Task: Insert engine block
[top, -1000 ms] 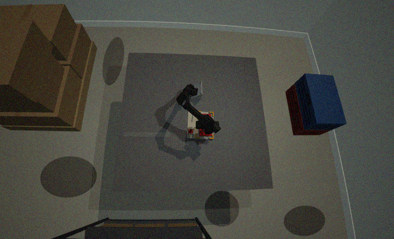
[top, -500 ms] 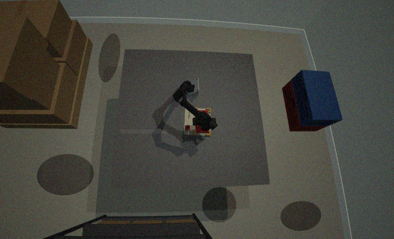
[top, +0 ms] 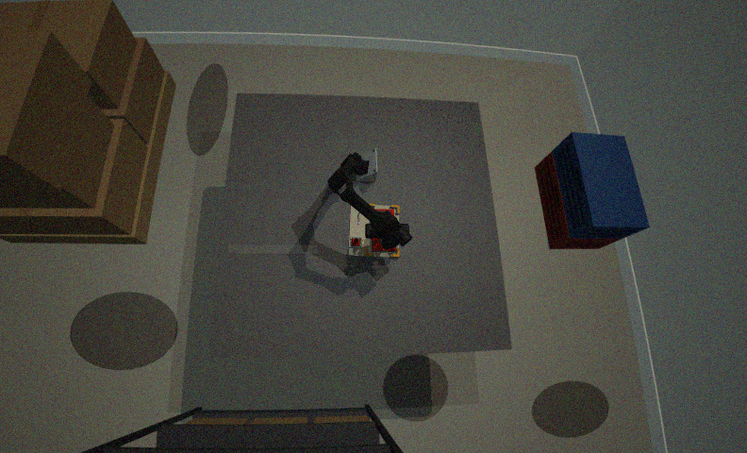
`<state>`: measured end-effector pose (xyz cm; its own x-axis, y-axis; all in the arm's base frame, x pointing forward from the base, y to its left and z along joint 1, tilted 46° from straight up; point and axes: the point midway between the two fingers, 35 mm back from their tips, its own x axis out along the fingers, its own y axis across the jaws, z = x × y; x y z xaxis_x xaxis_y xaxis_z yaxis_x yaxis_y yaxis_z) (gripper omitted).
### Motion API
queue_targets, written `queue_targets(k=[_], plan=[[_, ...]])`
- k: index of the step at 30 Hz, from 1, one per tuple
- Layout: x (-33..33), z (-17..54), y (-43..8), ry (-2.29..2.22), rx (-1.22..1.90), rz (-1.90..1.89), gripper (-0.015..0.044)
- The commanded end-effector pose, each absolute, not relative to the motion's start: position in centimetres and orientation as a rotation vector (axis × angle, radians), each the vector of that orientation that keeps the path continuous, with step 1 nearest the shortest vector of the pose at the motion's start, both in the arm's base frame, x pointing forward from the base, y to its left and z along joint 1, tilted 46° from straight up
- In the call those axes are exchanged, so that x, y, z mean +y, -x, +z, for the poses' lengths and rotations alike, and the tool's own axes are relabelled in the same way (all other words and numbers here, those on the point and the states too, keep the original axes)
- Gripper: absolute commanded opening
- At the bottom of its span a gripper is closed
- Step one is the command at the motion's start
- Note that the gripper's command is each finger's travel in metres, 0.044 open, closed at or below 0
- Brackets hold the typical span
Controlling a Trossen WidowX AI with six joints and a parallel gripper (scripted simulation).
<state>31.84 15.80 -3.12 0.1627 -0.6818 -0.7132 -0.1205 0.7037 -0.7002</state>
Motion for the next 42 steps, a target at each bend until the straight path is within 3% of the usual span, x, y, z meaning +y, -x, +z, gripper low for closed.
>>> queue_targets(k=[1,42], plan=[[15.72,-3.17,-31.94,0.736,1.368,-0.454,0.0158],[16.32,-2.57,-31.80,0.731,1.367,-0.458,0.0158]])
